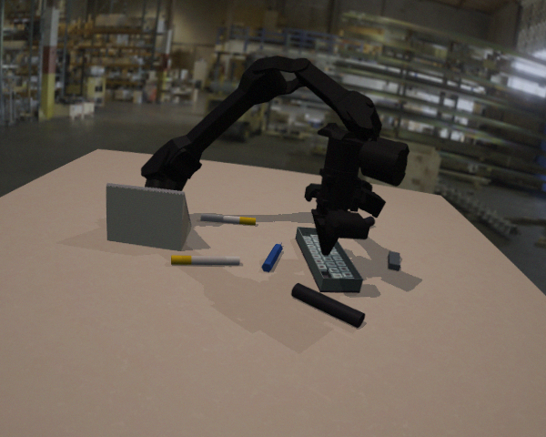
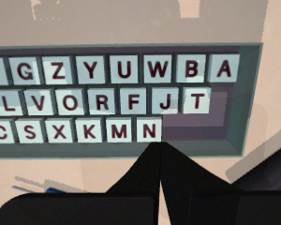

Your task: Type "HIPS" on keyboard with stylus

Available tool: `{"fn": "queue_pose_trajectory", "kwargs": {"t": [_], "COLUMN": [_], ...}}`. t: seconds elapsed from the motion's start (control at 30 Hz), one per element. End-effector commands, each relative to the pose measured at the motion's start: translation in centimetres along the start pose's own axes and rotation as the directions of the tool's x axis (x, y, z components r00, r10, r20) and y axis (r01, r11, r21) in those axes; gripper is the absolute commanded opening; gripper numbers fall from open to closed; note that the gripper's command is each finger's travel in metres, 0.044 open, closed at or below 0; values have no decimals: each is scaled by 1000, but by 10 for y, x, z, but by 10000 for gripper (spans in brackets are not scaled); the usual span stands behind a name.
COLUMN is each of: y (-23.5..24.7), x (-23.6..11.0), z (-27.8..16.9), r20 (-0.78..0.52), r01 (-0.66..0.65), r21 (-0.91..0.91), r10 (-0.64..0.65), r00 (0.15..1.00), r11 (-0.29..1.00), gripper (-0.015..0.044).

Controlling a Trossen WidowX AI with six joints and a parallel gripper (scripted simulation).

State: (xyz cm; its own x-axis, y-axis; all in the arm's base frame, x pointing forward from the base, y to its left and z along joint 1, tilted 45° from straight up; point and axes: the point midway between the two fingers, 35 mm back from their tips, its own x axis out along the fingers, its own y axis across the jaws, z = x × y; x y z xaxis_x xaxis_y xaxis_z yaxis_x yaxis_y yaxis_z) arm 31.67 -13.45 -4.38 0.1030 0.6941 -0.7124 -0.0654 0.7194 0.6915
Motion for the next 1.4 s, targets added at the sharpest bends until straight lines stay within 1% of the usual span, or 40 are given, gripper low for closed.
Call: {"fn": "queue_pose_trajectory", "kwargs": {"t": [0.0,0.43,0.5,0.6,0.67,1.17,1.23,1.33,1.37], "y": [9,11,30,72,90,92,91,91,91], "x": [1,1,0,1,2,2,-8,-48,-56], "z": [-13,-13,-11,-11,-13,-13,-12,-12,-13], "r20": [-1,-1,-2,-2,-2,-2,-2,-3,-3], "r01": [2,2,2,0,-3,-3,-2,0,-1], "r21": [-3,-3,-2,-2,-1,-1,-1,-1,-1], "r10": [-2,-2,-2,0,3,3,2,0,1], "r00": [1000,1000,1000,1000,1000,1000,1000,1000,1000], "r11": [1000,1000,1000,1000,1000,1000,1000,1000,1000], "gripper": [0,0,0,0,0,0,0,0,0]}}
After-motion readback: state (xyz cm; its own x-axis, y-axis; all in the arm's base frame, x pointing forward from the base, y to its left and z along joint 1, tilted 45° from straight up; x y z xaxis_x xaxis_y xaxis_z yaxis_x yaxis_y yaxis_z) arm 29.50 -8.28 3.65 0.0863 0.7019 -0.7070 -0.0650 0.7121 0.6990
